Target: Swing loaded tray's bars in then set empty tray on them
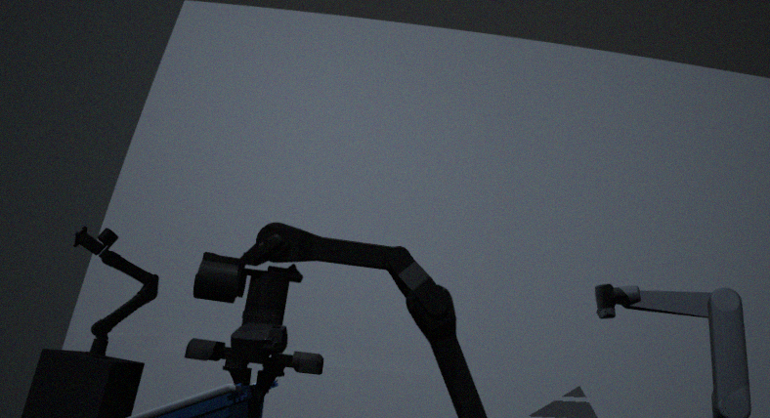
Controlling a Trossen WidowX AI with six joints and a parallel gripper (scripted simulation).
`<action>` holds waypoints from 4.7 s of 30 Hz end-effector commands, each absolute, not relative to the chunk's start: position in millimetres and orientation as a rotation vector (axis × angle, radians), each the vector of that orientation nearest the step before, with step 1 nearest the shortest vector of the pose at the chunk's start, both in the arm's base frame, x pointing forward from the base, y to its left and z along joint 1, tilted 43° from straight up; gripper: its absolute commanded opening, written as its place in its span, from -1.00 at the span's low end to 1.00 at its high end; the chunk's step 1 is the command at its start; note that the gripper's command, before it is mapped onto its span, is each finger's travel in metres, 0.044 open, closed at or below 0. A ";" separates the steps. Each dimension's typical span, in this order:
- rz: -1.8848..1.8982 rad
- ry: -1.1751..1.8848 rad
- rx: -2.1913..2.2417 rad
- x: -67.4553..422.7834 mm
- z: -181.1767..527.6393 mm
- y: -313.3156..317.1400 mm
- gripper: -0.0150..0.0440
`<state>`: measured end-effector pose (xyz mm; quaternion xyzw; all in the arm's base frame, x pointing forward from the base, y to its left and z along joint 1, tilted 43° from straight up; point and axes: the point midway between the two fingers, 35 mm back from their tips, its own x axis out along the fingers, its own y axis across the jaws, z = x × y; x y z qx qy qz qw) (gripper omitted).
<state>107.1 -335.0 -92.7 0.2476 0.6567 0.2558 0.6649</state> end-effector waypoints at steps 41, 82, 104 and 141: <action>0.910 1.236 0.035 249.9 8.9 -266.1 -0.49; 1.292 0.819 -0.450 331.5 111.4 -111.2 -0.49; 1.292 0.819 -0.450 331.5 111.4 -111.2 -0.49; 1.303 0.805 -0.469 332.0 117.7 -92.2 -0.49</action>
